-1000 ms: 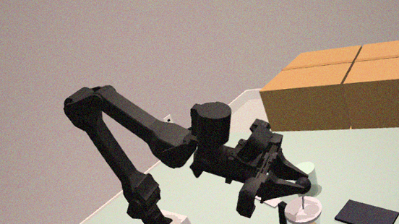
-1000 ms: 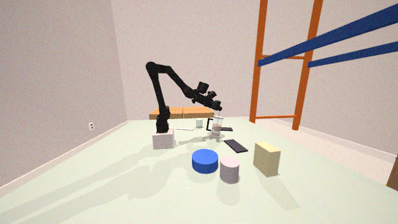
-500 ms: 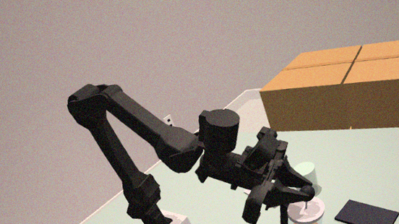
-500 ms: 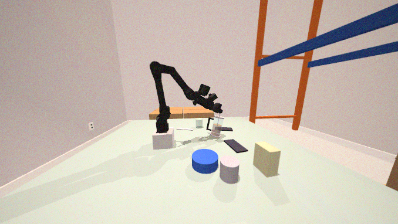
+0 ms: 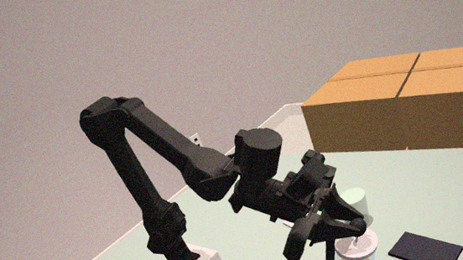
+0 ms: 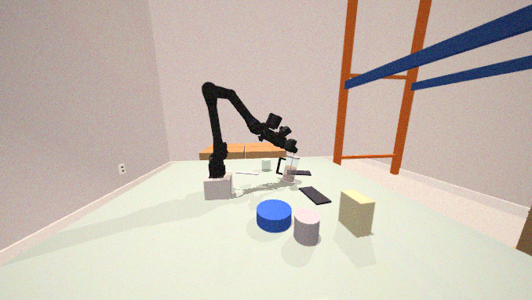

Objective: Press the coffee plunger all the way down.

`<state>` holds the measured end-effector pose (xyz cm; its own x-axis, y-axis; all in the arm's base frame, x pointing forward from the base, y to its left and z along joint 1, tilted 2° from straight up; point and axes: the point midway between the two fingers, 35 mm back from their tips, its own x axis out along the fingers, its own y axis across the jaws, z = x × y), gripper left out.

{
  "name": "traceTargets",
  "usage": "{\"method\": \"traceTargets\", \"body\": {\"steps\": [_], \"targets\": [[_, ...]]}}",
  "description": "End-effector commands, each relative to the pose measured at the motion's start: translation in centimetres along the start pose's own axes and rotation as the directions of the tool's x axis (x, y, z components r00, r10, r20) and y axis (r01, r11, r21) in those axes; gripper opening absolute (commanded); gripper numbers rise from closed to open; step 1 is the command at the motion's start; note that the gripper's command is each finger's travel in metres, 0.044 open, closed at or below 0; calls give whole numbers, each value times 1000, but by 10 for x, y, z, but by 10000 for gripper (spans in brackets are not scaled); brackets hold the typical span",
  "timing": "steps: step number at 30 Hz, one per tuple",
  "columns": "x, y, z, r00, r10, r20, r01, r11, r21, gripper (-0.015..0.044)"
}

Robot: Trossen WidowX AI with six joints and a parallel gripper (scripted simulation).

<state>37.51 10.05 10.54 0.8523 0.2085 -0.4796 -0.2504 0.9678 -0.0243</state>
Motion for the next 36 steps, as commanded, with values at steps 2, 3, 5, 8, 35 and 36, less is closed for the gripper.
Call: {"method": "traceTargets", "body": {"steps": [2, 3, 5, 8, 35, 36], "targets": [[3, 0, -6, 1000, 1, -26, -1, 1000, -8, 129], [3, 0, -6, 1000, 1, -26, -1, 1000, -8, 129], [3, 0, -6, 1000, 1, -26, -1, 1000, -8, 129], [4, 0, -6, 1000, 1, -26, -1, 1000, -8, 129], [2, 0, 0, 1000, 0, -6, 0, 1000, -1, 417], [2, 0, 0, 1000, 0, -6, 0, 1000, -1, 440]]}}
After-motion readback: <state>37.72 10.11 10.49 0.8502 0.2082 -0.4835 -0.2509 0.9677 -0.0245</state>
